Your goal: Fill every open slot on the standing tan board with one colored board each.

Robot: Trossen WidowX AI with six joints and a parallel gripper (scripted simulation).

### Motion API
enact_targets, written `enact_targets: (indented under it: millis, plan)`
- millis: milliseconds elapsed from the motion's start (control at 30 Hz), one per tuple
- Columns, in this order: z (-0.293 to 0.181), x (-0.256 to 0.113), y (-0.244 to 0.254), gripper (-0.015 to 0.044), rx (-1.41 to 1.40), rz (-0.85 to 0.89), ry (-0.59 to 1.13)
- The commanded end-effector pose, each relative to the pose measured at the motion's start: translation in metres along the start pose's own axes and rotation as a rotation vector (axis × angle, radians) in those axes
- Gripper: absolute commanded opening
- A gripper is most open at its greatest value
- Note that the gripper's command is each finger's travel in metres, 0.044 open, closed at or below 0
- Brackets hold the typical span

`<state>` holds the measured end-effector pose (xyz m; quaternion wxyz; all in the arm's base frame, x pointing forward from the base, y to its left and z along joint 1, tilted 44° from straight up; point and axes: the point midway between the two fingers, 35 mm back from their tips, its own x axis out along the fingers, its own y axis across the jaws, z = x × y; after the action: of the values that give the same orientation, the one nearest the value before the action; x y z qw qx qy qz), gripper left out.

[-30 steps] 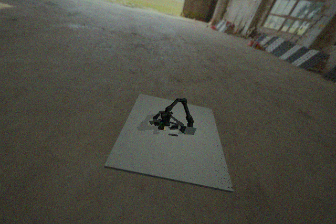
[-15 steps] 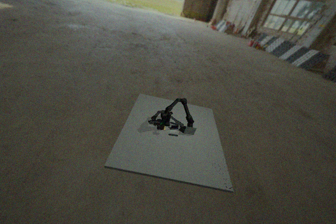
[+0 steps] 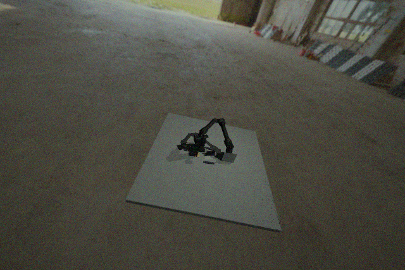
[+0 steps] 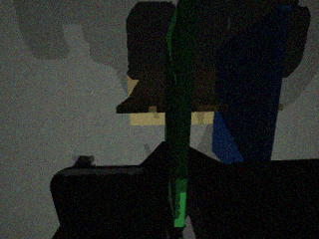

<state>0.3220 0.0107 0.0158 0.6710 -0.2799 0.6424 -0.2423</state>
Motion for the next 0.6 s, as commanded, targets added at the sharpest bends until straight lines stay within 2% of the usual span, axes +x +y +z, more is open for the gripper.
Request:
enact_targets:
  millis: [0, 567]
  plan:
    - [-0.0021, 0.0014, -0.0005, 0.0, -0.008, -0.002, 0.006]
    - [-0.001, 0.0006, 0.0006, 0.0, -0.017, -0.002, 0.006]
